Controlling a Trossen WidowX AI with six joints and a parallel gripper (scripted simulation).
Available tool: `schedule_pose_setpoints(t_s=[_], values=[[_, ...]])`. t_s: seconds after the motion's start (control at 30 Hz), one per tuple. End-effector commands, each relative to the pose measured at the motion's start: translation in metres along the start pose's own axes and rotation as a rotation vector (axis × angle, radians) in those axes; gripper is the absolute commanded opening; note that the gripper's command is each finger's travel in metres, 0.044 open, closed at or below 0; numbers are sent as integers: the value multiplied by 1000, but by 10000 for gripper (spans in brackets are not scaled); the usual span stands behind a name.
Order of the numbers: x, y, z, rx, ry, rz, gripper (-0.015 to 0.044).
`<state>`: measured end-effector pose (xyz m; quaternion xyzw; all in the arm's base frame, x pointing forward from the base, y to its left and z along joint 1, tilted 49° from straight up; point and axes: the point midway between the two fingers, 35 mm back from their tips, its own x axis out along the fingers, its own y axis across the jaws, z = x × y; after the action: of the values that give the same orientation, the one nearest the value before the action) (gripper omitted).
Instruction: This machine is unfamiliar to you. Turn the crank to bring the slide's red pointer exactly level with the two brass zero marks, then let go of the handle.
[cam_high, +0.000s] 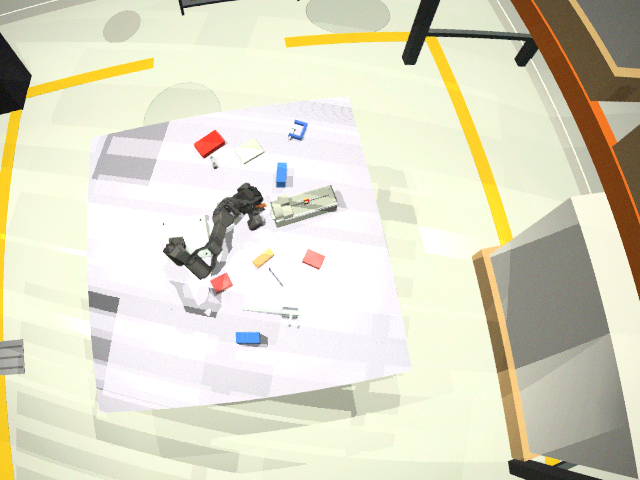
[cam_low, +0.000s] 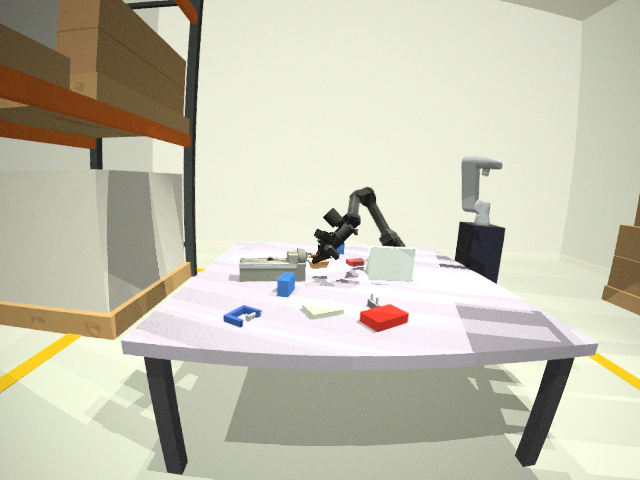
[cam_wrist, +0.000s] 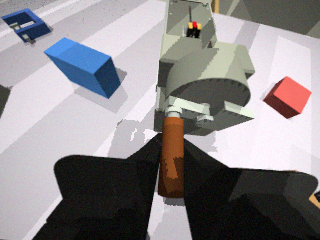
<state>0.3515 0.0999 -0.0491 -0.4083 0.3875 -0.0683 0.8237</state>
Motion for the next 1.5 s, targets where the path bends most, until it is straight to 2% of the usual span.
schedule_pose_setpoints(t_s=[0.0,1.47], values=[[-7,-2,6,3,-14,-6,0],[-13,-14,13,3,-13,-6,0]])
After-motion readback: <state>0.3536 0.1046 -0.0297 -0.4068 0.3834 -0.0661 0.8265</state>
